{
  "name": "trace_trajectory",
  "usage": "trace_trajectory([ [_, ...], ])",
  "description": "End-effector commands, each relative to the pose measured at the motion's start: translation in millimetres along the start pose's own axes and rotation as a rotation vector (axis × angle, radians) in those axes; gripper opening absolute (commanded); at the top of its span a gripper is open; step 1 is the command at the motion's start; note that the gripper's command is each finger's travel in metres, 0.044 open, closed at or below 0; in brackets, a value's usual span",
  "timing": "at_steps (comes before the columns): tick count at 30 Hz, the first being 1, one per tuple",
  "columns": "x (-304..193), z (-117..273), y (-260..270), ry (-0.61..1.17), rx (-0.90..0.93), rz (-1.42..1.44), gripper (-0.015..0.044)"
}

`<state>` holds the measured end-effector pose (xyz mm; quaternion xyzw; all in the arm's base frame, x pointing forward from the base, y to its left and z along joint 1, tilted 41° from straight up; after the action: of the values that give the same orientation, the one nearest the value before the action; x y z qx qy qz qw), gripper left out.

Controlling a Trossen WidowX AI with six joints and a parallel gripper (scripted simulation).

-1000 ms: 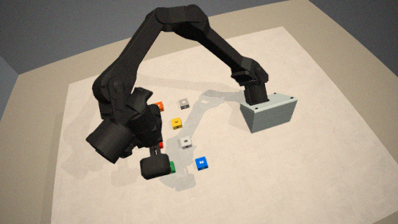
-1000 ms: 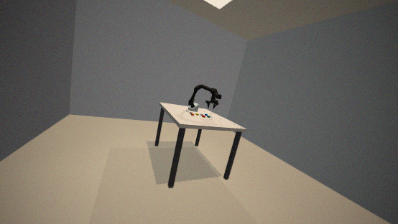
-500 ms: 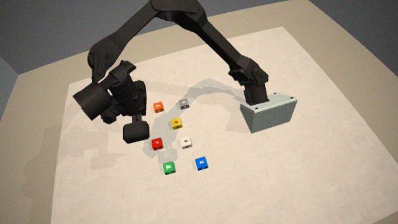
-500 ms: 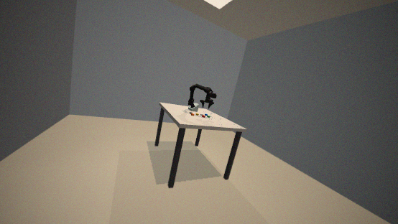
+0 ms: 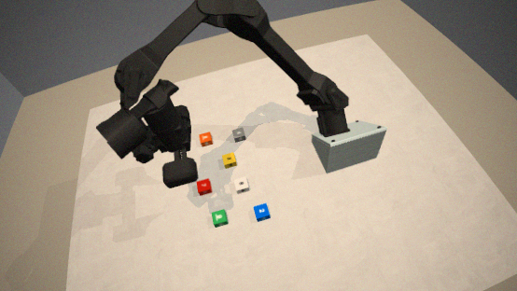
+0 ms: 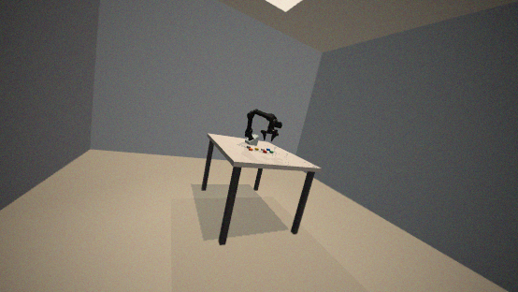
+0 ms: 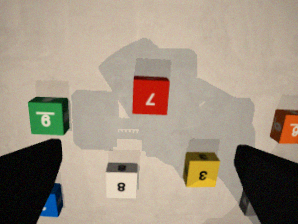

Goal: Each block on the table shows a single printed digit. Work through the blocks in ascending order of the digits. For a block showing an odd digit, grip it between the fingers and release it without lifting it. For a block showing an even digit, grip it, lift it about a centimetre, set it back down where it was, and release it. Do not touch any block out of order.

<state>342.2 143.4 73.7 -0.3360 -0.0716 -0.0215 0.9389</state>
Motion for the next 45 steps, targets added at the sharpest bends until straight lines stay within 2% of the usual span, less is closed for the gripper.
trace_trajectory([
  [1, -0.1, 0.5, -0.1, 0.000, 0.001, 0.005, 0.0400],
  [8, 2.9, 0.9, -12.3, 0.000, 0.002, 0.006, 0.0400],
  [14, 10.0, 1.2, -125.7, -0.001, 0.000, 0.007, 0.0400],
  [17, 6.3, 0.7, -152.5, -0.001, -0.006, 0.006, 0.0400],
  [40, 6.3, 0.7, -152.5, -0.001, -0.006, 0.006, 0.0400],
  [42, 3.4, 1.6, -137.9, -0.001, 0.002, 0.008, 0.0400],
  [45, -16.0, 5.1, -77.8, 0.000, 0.029, 0.013, 0.0400],
])
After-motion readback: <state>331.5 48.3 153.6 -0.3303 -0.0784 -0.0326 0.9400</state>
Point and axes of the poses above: the point midway between the two fingers, 35 mm back from their tips, its own z axis back along the fingers, its own y axis across the jaws, x = y × z, the point moved 1 cm from there along z, back along the fingers, and after that the axes turned 11 degrees about -z, right-handed, at the moved point
